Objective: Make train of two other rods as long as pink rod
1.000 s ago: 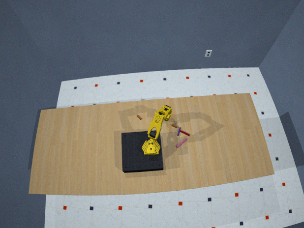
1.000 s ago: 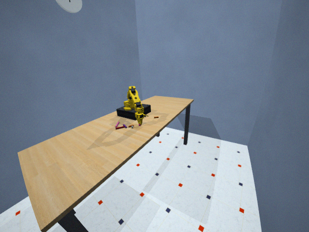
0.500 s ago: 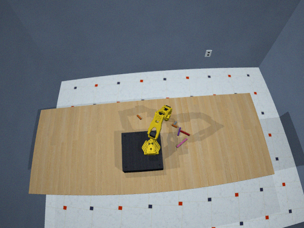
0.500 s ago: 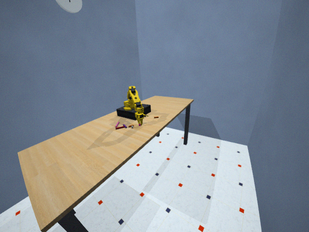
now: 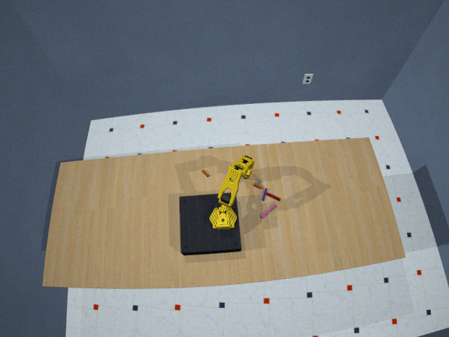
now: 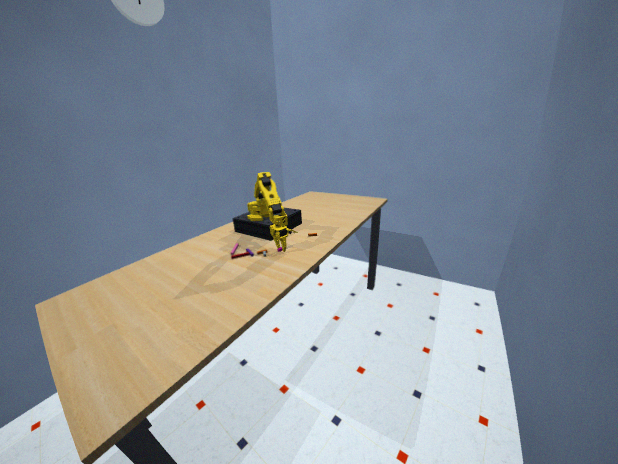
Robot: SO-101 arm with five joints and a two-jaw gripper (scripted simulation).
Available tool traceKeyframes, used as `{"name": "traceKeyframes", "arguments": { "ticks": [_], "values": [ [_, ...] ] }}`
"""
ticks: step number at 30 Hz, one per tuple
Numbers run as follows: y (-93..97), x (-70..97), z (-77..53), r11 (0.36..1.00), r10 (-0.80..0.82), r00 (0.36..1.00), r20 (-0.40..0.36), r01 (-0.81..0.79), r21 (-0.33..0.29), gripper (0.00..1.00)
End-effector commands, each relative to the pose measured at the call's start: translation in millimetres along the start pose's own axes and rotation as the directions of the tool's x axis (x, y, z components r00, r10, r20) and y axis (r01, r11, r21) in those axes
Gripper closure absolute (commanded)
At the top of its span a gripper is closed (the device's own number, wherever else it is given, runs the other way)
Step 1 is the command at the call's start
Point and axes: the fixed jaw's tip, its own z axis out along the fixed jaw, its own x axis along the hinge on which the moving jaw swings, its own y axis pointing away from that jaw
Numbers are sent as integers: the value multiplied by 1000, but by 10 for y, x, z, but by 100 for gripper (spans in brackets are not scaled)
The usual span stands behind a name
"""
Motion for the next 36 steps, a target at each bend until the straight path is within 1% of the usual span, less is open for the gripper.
{"name": "traceKeyframes", "arguments": {
  "ticks": [1, 17, 36],
  "values": [
    [28, -25, 39, 1000, 3, 1000, 6, -2, -14, 83],
    [106, -25, 8, 1000, 3, 1000, 6, -2, -14, 83],
    [108, -25, 8, 1000, 3, 1000, 6, -2, -14, 83]
  ]
}}
